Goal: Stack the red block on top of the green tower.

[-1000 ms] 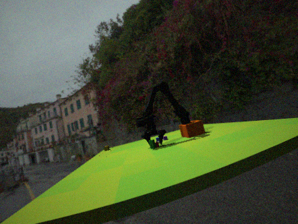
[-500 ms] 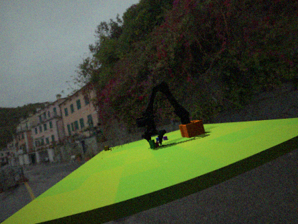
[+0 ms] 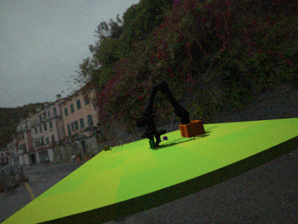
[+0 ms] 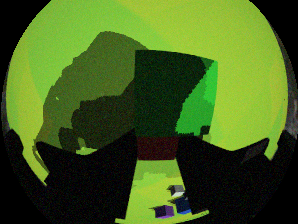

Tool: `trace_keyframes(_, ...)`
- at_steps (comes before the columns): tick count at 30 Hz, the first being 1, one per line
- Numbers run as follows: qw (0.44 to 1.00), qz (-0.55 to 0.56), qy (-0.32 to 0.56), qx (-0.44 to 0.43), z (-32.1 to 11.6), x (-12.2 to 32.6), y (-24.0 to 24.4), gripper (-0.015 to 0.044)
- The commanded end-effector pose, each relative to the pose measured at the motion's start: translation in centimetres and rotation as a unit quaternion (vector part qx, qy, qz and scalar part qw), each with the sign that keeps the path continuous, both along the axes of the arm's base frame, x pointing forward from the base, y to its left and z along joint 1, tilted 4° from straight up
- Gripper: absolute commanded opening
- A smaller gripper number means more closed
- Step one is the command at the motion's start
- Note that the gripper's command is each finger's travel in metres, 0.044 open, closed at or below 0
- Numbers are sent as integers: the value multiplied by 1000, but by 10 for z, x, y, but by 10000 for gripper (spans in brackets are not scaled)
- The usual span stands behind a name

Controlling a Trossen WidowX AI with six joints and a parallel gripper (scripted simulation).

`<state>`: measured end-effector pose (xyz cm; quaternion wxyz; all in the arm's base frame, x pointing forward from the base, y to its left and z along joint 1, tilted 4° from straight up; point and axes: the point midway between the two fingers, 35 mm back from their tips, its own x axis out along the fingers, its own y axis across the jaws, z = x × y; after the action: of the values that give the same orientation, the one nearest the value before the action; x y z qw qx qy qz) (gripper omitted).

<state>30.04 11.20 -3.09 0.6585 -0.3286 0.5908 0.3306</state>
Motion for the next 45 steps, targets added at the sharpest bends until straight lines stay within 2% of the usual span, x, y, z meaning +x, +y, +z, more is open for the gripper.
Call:
trace_keyframes(1,1000,0,2,2,0,-1,0,72)
trace_keyframes(5,1000,0,2,2,5,-1,0,0)
trace_keyframes(29,1000,0,1,2,114,-8,-6,0)
trace_keyframes(39,1000,0,1,2,117,-9,-6,0)
trace_keyframes(45,1000,0,1,2,120,5,11,0)
